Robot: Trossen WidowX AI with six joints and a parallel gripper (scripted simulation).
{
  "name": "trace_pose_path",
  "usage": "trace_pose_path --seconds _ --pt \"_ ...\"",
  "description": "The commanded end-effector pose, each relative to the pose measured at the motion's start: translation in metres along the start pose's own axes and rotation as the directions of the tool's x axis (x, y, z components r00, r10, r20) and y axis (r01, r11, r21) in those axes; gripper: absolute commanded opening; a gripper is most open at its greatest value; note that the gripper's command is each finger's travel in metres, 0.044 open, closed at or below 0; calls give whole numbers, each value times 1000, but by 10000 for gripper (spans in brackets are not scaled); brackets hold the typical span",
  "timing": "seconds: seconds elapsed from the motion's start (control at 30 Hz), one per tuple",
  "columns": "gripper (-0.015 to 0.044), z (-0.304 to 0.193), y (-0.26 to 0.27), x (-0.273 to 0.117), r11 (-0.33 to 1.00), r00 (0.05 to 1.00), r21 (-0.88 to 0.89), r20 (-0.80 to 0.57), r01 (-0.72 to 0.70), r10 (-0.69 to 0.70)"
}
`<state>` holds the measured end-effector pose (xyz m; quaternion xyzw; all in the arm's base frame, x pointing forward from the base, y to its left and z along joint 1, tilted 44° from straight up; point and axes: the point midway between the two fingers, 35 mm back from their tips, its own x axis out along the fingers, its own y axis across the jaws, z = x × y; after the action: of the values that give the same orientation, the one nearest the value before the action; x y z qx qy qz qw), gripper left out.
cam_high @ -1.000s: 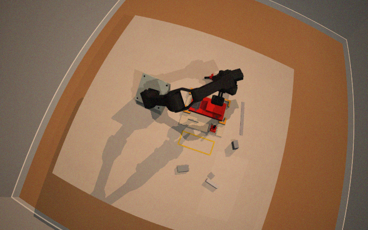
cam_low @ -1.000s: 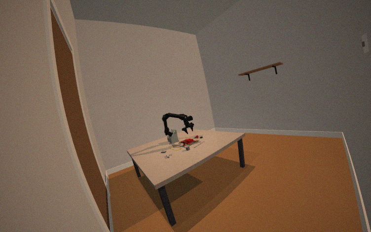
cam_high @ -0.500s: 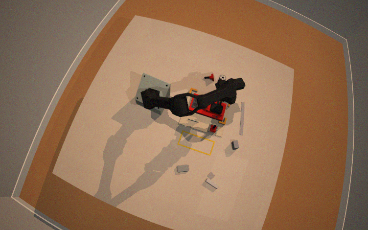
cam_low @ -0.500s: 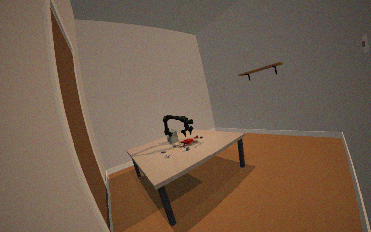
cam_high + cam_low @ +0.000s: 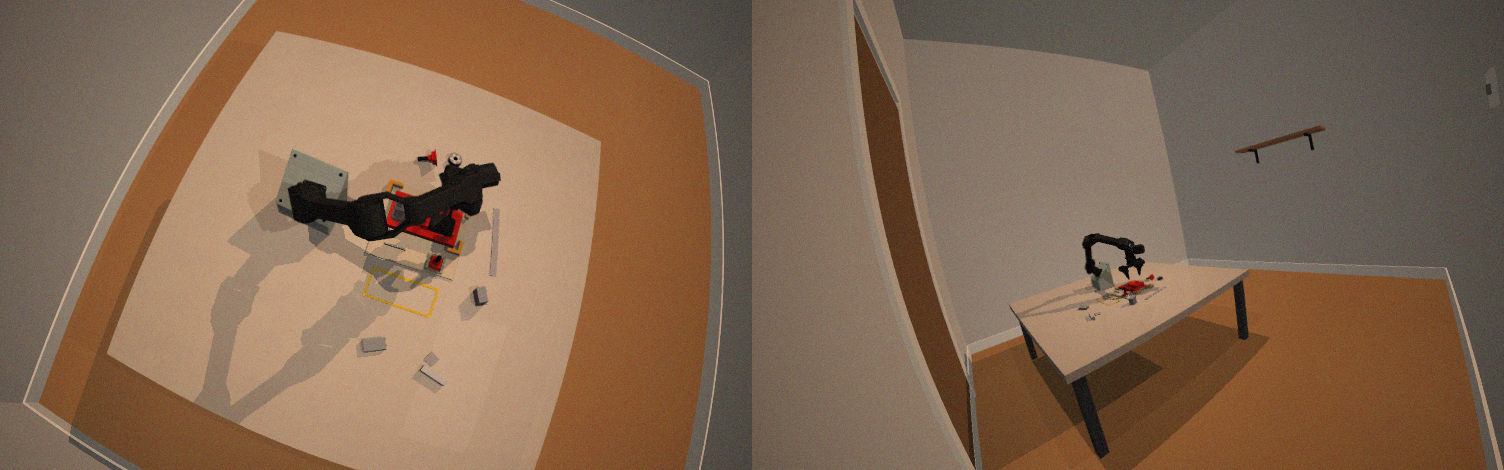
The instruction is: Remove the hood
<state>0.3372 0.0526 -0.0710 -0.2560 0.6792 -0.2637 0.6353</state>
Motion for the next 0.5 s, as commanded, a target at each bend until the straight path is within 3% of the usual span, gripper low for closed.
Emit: trace_pose_path --seconds 0.0,0.47 --pt "440 0 0 4 1000 1000 -5 1 4 -4" --pt "440 1 -1 16 1000 1000 -5 1 4 -4"
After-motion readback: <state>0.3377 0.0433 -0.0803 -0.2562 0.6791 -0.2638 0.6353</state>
